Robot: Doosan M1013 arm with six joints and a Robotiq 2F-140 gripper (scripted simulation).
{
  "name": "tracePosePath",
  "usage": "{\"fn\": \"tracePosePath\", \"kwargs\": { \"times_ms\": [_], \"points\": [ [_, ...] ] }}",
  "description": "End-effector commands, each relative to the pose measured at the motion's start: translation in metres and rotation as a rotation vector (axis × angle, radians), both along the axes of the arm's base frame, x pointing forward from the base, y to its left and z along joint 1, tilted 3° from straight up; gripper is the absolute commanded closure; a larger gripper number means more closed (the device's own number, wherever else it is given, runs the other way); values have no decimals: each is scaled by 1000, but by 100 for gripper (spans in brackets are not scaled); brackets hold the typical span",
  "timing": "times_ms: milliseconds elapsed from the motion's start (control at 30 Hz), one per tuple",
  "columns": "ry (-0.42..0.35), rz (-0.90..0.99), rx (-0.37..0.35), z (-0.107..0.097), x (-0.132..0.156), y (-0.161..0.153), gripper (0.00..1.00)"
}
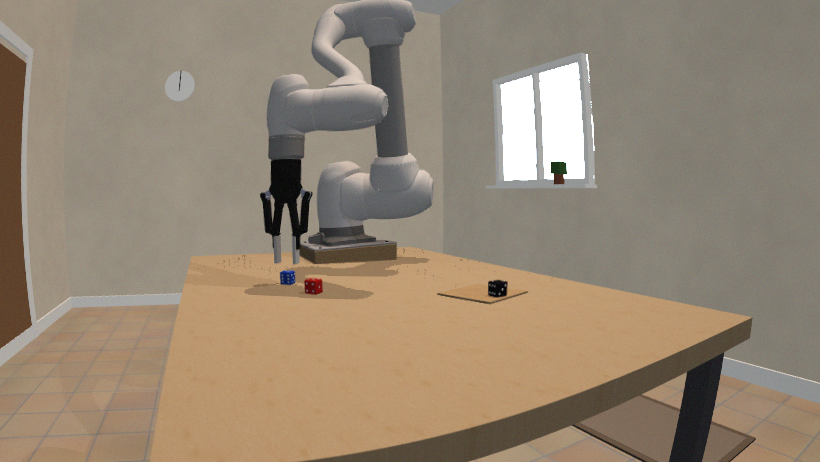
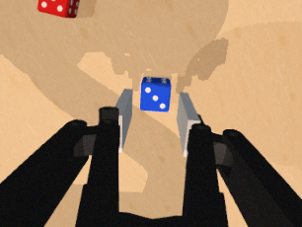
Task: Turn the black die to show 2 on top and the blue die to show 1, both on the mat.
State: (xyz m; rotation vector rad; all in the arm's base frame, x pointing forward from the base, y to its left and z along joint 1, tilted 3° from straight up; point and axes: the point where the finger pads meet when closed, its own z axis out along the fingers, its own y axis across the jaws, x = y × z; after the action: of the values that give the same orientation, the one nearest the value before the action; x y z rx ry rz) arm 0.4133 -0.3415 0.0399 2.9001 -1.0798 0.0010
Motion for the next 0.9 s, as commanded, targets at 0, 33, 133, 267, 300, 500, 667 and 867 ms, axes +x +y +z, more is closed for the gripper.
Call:
{"fn": "tracePosePath", "kwargs": {
  "times_ms": [0, 33, 133, 267, 300, 500, 667, 867],
  "points": [
    [0, 0, 0, -3, 0, 0, 65],
    [0, 0, 0, -4, 0, 0, 65],
    [0, 0, 0, -7, 0, 0, 65],
    [0, 0, 0, -9, 0, 0, 65],
    [0, 0, 0, -10, 0, 0, 65],
    [0, 0, 0, -11, 0, 0, 65],
    [0, 0, 0, -11, 0, 0, 65],
    [0, 0, 0, -11, 0, 0, 65]
  ]
}}
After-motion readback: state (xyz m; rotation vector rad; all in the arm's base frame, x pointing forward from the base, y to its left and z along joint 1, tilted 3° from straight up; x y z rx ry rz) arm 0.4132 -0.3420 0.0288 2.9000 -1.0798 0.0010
